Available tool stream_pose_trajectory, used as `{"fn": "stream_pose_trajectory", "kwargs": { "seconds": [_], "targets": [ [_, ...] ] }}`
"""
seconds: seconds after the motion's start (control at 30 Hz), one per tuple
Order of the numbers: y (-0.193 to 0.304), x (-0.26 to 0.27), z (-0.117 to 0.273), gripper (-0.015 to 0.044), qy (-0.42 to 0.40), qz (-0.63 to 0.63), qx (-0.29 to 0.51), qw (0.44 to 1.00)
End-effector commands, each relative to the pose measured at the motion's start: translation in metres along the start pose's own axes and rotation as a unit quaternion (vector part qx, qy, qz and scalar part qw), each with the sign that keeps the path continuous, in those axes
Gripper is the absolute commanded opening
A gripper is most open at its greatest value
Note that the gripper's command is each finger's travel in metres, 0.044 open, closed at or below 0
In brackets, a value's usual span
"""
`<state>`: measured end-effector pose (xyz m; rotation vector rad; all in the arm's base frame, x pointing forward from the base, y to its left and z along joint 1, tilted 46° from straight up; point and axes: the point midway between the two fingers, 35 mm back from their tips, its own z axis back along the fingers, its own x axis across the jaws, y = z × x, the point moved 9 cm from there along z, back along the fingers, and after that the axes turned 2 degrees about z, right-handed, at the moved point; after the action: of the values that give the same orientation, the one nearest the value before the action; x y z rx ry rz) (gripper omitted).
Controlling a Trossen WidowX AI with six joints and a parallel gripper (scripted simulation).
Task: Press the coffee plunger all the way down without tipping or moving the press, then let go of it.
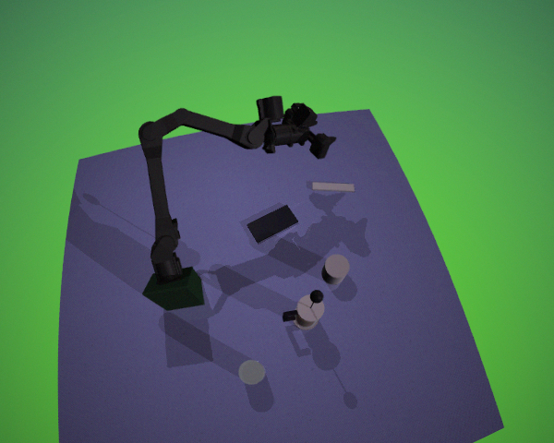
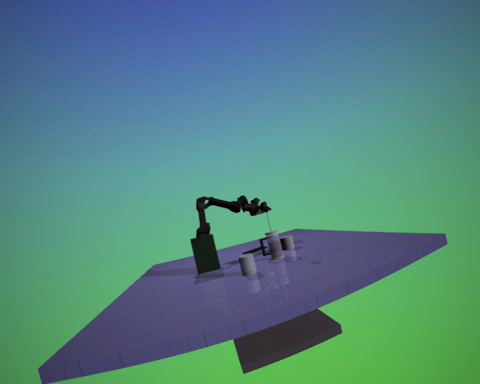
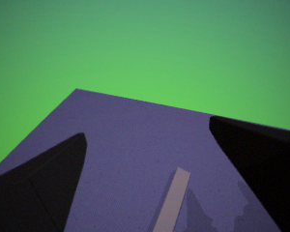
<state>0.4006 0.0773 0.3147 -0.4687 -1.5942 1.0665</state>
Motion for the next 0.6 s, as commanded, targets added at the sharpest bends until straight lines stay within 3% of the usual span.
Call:
{"fn": "stream_pose_trajectory", "kwargs": {
  "seconds": [0.0, 0.27, 0.57],
  "targets": [
    [-0.003, -0.061, 0.014, 0.044, 0.064, 0.009, 0.03, 0.997],
    [-0.009, -0.161, 0.063, 0.044, 0.167, -0.005, 0.078, 0.983],
    [-0.003, -0.251, 0.151, 0.044, 0.256, -0.058, 0.122, 0.957]
  ]
}}
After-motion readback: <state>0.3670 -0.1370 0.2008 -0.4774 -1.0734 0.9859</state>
